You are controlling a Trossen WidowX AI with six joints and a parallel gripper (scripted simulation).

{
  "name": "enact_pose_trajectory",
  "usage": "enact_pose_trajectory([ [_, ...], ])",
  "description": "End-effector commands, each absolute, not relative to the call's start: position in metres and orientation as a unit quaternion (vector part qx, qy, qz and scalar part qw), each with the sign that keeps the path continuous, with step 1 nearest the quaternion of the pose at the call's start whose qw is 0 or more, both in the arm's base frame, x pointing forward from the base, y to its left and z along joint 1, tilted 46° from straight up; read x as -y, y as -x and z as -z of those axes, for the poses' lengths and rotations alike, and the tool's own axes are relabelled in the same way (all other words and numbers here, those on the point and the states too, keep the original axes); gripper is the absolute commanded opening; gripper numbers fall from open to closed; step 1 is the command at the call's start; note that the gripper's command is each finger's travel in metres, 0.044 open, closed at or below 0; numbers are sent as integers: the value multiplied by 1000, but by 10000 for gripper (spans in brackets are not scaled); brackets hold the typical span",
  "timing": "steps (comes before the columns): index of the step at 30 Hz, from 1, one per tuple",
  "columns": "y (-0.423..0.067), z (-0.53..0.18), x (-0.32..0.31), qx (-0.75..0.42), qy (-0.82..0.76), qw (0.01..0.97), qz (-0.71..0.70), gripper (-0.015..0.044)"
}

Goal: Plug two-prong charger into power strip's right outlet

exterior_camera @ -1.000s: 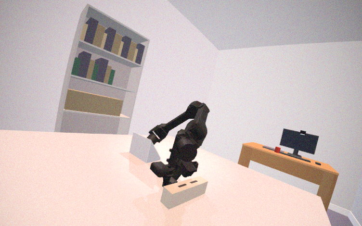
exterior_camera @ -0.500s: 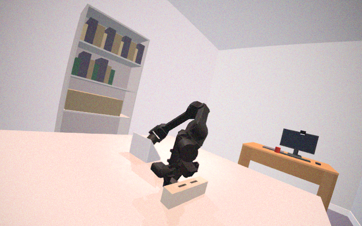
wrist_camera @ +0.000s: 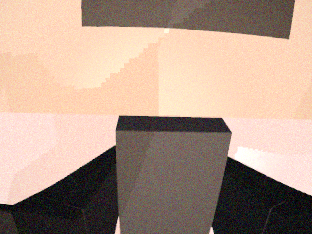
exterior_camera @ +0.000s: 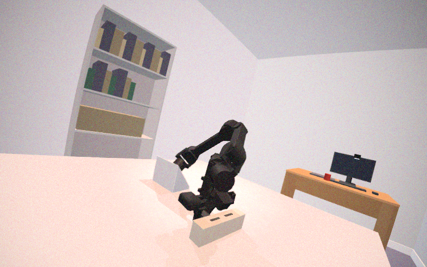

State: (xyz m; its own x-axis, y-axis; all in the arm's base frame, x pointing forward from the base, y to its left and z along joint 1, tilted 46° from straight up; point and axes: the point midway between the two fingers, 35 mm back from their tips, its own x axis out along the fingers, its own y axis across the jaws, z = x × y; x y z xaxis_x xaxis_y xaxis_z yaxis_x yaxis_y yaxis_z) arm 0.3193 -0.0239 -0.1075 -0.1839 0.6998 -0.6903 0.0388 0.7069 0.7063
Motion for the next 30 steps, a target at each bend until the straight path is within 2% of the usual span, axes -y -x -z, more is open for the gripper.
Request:
enact_pose_trajectory([
  [1,-322,107,24,-714,-260,586,-282,0],
  [30,-331,108,24,-714,-260,586,-282,0],
])
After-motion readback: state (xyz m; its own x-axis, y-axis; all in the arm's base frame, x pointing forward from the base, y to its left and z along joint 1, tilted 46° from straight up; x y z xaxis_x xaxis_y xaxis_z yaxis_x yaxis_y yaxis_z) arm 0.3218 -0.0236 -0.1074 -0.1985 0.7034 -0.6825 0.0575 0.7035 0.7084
